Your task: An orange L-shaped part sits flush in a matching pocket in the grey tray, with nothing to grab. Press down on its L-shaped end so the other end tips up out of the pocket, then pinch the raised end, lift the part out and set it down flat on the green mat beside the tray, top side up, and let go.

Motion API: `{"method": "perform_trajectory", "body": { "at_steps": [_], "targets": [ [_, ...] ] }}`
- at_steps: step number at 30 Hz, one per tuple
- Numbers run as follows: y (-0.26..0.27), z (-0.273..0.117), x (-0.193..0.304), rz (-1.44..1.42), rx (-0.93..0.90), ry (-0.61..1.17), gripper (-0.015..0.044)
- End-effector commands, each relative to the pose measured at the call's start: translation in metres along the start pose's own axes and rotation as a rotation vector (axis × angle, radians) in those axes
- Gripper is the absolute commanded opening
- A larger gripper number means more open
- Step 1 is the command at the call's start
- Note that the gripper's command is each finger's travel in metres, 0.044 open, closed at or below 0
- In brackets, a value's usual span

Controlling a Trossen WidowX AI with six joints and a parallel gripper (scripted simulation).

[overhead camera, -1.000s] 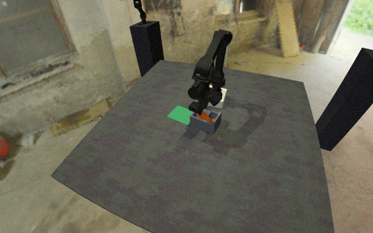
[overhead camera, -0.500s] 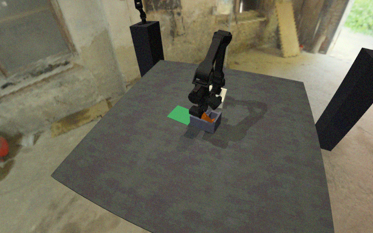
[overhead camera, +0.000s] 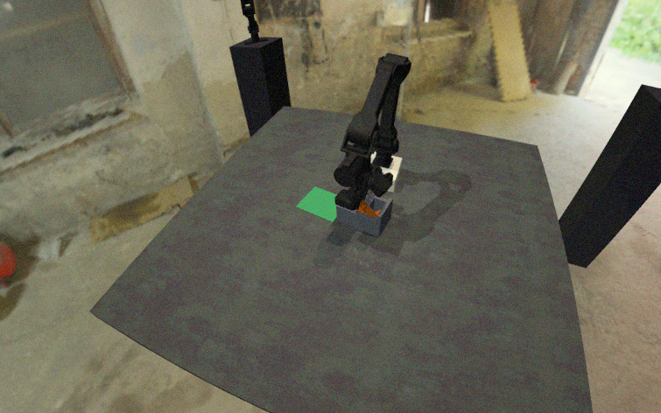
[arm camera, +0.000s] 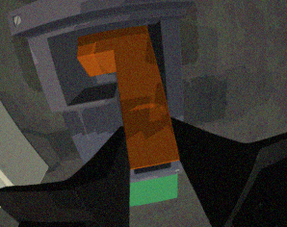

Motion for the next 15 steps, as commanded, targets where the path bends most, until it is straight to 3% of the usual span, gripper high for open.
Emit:
{"method": "perform_trajectory", "body": {
  "at_steps": [1,6,9,15],
  "targets": [
    [-0.0001,-0.0004,0.0000,0.000,0.001,0.000,0.0096],
    [-0.0001,-0.0004,0.0000,0.000,0.001,0.000,0.0062],
    [-0.0001,-0.0004,0.0000,0.000,0.001,0.000,0.0000],
    [-0.0001,-0.0012,0.0000,0.000,0.001,0.000,0.0000]
  ]
}}
Point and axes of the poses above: the point midway between the two fingers, 35 mm back from their tips, its own z axis out along the fingers, its own y axis across the jaws, x = y × z, the point moved 6 cm from there along -z, back along the fingers, and after that the axes turned 14 degrees about -z, right-handed, at the moved point
